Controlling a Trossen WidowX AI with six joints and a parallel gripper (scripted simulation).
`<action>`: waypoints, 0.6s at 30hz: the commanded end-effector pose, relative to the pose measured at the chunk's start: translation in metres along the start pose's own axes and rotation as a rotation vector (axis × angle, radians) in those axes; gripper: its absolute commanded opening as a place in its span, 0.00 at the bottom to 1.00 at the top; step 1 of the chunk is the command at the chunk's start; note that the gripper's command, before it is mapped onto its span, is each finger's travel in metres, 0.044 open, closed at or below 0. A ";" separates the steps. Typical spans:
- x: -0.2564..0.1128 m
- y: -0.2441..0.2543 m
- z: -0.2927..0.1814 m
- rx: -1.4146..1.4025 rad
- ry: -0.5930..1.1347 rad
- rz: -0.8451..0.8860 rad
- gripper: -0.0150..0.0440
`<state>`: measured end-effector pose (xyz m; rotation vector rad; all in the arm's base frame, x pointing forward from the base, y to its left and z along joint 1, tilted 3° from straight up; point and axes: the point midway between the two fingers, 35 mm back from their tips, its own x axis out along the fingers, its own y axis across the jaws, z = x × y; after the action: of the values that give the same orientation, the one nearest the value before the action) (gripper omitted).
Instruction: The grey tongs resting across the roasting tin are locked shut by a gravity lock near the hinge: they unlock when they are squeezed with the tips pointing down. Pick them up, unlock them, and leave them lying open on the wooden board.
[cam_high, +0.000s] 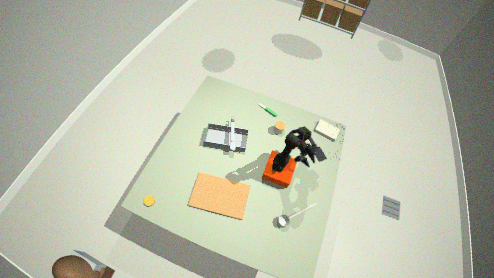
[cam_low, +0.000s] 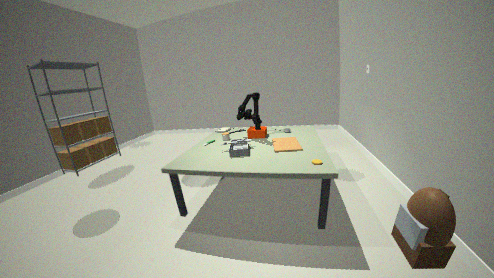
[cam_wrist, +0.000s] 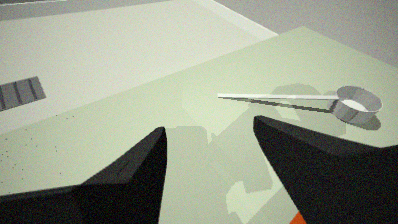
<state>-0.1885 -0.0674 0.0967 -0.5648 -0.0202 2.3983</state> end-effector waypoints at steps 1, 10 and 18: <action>-0.019 0.019 -0.022 -0.068 0.093 0.077 0.69; -0.094 0.055 -0.086 -0.300 0.333 0.347 0.69; -0.181 0.058 -0.148 -0.570 0.531 0.631 0.69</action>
<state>-0.0714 -0.2241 0.0320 -1.5005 -0.2551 2.7096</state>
